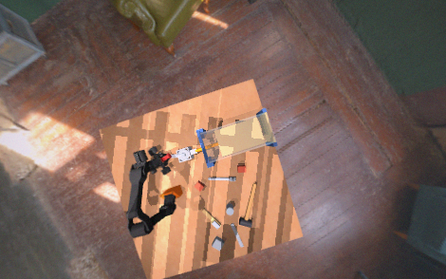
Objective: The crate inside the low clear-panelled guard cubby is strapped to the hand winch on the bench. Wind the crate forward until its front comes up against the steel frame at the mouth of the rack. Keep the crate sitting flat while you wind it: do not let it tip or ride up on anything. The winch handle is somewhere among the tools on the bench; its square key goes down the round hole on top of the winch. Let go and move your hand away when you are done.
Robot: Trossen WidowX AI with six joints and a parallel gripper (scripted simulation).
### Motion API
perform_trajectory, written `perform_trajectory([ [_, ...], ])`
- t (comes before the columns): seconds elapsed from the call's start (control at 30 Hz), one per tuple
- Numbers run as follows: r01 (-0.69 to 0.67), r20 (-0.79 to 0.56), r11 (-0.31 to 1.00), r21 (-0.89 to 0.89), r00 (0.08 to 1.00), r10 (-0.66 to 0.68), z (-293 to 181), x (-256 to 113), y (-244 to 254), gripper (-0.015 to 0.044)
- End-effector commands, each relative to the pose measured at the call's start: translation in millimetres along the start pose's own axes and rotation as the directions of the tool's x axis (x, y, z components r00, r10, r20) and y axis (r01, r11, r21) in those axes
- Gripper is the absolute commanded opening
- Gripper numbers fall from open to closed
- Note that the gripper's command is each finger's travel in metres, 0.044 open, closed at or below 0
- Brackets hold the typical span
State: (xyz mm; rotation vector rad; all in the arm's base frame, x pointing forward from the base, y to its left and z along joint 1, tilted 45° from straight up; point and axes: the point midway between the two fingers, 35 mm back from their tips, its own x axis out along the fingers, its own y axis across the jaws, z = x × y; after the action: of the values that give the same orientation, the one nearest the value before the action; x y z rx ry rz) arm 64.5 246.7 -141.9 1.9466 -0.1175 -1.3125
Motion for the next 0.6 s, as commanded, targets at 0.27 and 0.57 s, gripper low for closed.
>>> perform_trajectory([
  [0.27, -0.027, 0.023, 1.000, -0.015, 0.999, 0.027, 11.2, -0.6, 24.9, 0.0000],
  [0.57, -0.028, 0.023, 0.999, -0.015, 0.999, 0.028, 12.4, -1.4, 36.7, 0.0000],
])
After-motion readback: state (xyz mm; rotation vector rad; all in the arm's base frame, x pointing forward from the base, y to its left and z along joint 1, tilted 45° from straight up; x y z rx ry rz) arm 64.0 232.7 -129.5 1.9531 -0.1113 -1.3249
